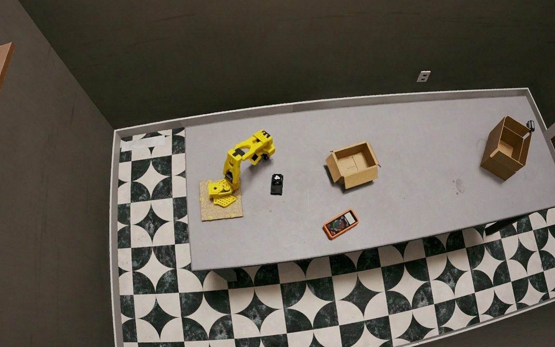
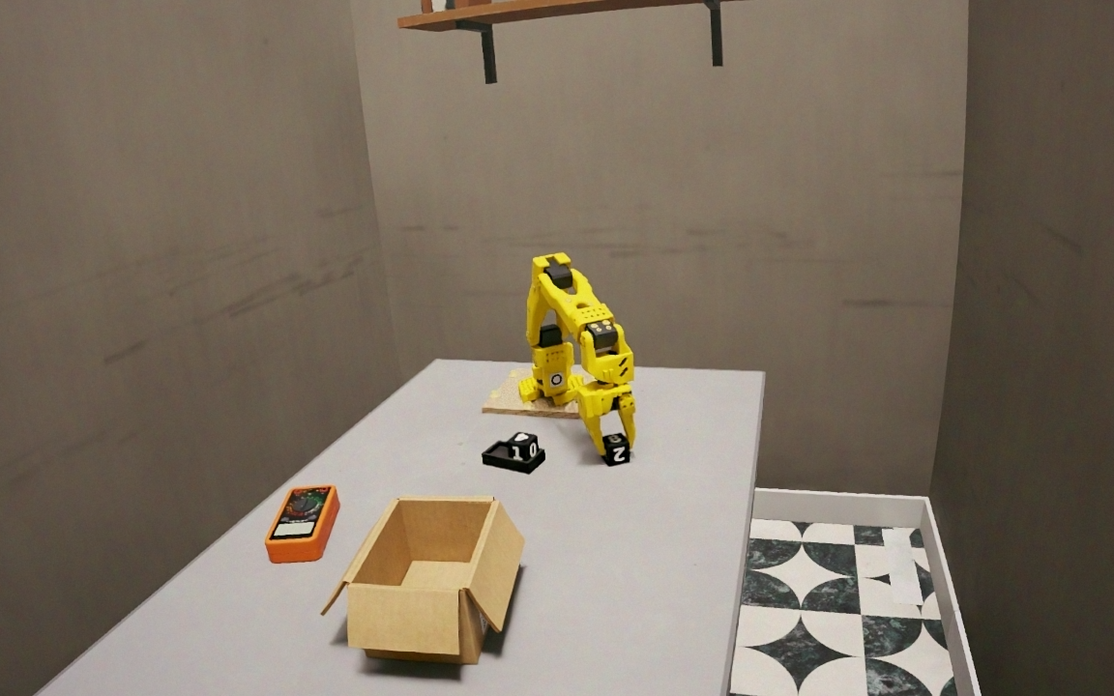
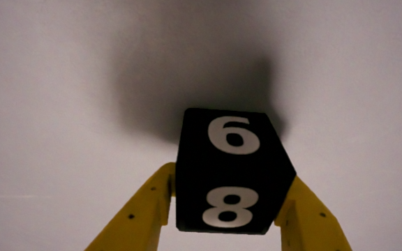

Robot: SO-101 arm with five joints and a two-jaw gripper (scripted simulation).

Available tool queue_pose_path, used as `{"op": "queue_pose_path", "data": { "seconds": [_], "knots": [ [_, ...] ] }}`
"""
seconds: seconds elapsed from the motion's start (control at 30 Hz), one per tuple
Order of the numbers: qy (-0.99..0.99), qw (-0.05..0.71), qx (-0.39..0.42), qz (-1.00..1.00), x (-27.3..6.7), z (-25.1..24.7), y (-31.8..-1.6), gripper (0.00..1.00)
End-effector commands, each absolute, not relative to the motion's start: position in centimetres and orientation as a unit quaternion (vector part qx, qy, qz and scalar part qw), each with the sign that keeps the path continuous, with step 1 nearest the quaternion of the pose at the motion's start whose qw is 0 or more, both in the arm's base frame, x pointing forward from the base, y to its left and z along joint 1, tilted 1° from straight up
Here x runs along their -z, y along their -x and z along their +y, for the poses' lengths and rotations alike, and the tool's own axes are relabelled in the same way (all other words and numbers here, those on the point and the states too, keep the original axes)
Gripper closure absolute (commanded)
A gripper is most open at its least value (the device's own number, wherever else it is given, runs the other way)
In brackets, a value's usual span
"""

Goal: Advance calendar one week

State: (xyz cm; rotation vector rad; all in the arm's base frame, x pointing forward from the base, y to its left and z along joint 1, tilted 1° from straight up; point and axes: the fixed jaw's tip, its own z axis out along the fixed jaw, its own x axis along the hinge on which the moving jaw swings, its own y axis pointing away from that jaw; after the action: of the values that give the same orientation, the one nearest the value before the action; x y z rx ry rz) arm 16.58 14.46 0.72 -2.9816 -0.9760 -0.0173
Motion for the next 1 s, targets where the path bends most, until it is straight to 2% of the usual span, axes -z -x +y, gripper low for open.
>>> {"op": "queue_pose_path", "data": {
  "seconds": [0.0, 0.57, 0.97],
  "knots": [
    [0.951, 0.000, 0.000, -0.309, -0.45, 14.50, -16.35, 0.81],
    [0.951, 0.000, 0.000, -0.309, -0.45, 14.50, -16.35, 0.98],
    [0.951, 0.000, 0.000, -0.309, -0.49, 14.51, -16.35, 1.00]
  ]
}}
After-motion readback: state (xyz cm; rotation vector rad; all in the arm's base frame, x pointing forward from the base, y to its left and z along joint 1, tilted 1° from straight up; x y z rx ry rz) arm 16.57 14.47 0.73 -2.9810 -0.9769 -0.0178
